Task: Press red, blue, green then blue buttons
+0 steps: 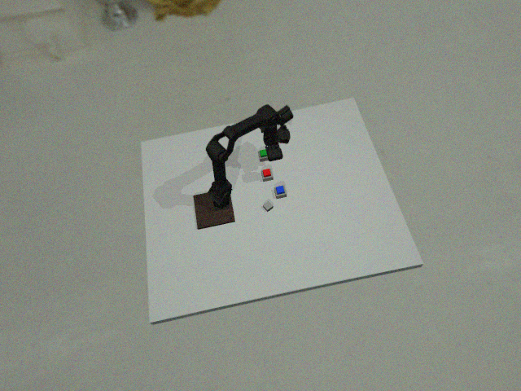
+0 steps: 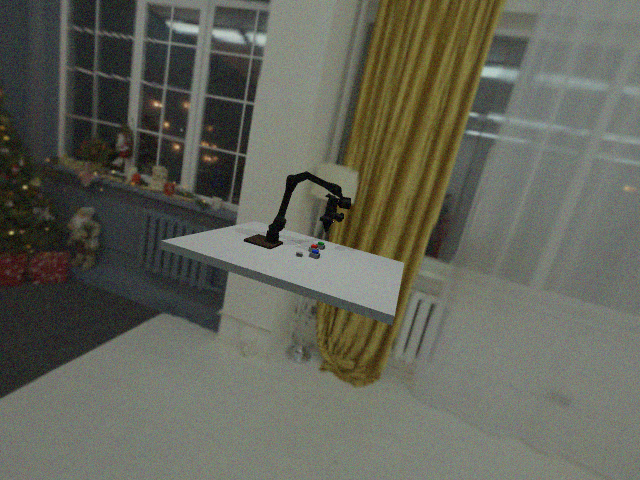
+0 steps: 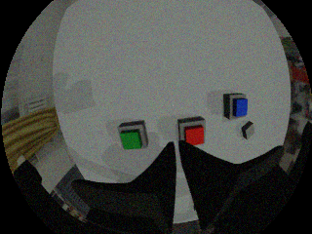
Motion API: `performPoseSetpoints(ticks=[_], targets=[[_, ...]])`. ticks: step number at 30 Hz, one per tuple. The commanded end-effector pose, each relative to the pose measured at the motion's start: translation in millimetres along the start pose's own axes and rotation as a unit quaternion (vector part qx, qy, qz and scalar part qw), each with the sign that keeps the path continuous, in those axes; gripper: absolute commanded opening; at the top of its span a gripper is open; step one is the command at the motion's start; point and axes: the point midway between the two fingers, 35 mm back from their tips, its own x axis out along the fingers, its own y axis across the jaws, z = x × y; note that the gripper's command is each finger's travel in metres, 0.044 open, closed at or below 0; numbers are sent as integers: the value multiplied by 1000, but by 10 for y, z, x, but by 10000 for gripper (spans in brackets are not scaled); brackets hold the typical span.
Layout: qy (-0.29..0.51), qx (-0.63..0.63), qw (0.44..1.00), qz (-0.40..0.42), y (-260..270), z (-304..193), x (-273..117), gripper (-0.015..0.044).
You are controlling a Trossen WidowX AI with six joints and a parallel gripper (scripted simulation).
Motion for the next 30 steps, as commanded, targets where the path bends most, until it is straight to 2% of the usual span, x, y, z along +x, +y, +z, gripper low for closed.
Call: performPoseSetpoints(ticks=[1, 7, 15, 21, 30], targets=[[-2, 2, 1000, -2, -664, 81, -27, 20], [-3, 2, 1000, -6, -1411, 7, -25, 20], [-3, 2, 1000, -6, -1433, 4, -5, 20], [-3, 2, 1000, -6, -1440, 7, 572, 20], [-3, 2, 1000, -6, -1441, 7, 615, 20]])
